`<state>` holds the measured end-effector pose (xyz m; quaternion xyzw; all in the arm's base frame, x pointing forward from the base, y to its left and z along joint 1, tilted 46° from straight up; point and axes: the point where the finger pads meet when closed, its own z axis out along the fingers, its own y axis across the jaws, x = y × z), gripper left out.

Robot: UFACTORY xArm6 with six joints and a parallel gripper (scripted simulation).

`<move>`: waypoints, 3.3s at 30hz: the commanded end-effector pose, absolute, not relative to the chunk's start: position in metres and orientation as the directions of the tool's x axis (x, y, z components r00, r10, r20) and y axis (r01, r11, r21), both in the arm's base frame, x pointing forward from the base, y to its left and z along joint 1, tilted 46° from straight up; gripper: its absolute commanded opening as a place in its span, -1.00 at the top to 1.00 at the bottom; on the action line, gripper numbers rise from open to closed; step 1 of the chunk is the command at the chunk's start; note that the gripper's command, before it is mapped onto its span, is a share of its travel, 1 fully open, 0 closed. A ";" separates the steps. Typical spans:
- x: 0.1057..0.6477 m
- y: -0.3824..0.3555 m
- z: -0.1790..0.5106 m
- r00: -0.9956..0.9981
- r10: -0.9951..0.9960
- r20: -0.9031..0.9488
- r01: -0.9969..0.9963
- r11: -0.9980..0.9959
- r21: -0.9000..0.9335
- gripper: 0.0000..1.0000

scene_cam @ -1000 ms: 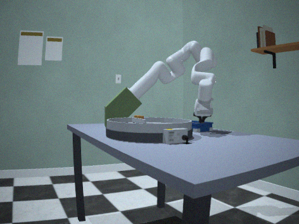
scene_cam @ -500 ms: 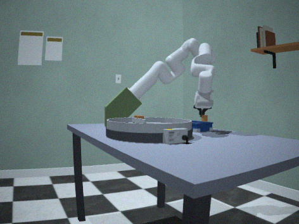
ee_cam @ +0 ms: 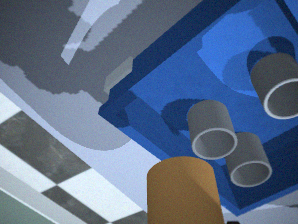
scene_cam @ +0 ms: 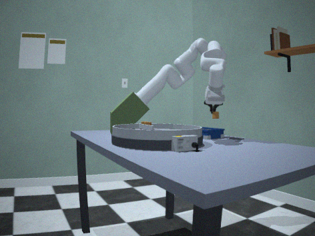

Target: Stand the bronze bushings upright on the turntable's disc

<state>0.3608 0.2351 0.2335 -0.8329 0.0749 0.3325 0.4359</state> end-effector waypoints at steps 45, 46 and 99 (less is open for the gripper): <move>0.385 0.101 0.119 0.769 0.165 -0.618 -0.414 -0.608 -0.678 1.00; 0.386 0.092 0.110 0.769 0.165 -0.618 -0.414 -0.608 -0.678 1.00; 0.410 0.018 -0.007 0.769 0.165 -0.618 -0.414 -0.608 -0.678 1.00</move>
